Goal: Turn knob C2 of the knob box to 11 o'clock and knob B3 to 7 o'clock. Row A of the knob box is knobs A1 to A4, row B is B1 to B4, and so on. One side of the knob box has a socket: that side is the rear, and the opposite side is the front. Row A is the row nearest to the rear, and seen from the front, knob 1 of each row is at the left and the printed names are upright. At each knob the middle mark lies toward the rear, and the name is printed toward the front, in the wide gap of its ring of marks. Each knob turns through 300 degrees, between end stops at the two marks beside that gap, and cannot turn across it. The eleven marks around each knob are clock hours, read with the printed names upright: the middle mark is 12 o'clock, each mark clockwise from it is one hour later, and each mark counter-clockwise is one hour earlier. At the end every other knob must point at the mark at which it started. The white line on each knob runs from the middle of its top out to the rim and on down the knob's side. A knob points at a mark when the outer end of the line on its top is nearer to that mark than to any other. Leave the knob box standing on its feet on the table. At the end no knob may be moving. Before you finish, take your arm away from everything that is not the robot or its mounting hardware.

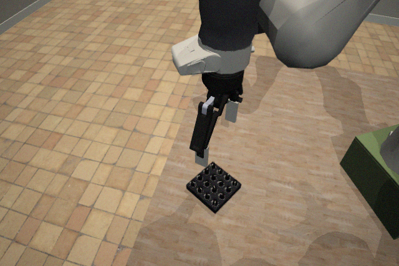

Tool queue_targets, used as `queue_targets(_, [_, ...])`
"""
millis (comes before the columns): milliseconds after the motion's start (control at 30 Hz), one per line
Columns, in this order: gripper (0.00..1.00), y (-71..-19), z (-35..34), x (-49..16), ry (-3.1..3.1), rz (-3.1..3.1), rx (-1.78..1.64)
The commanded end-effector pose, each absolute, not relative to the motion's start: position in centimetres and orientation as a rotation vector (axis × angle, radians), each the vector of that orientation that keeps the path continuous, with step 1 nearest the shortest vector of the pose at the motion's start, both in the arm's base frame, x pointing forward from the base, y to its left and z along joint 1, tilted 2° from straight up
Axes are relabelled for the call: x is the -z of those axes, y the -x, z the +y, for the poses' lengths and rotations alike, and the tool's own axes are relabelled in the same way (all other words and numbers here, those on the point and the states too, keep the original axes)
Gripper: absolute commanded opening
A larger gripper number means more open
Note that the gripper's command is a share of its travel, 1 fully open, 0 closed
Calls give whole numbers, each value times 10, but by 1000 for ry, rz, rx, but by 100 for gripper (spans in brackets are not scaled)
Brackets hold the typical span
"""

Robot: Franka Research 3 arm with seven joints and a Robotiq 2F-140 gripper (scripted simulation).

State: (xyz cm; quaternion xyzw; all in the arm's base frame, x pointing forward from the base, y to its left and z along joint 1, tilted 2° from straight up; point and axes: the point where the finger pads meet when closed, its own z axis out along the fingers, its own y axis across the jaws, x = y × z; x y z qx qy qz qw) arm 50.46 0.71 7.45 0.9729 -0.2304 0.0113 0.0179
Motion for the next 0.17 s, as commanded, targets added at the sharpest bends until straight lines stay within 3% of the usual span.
queue_targets(0, [100,-505,7,-76,-3023,-709,-35])
queue_targets(133, [100,-505,7,-76,-3023,-709,-35])
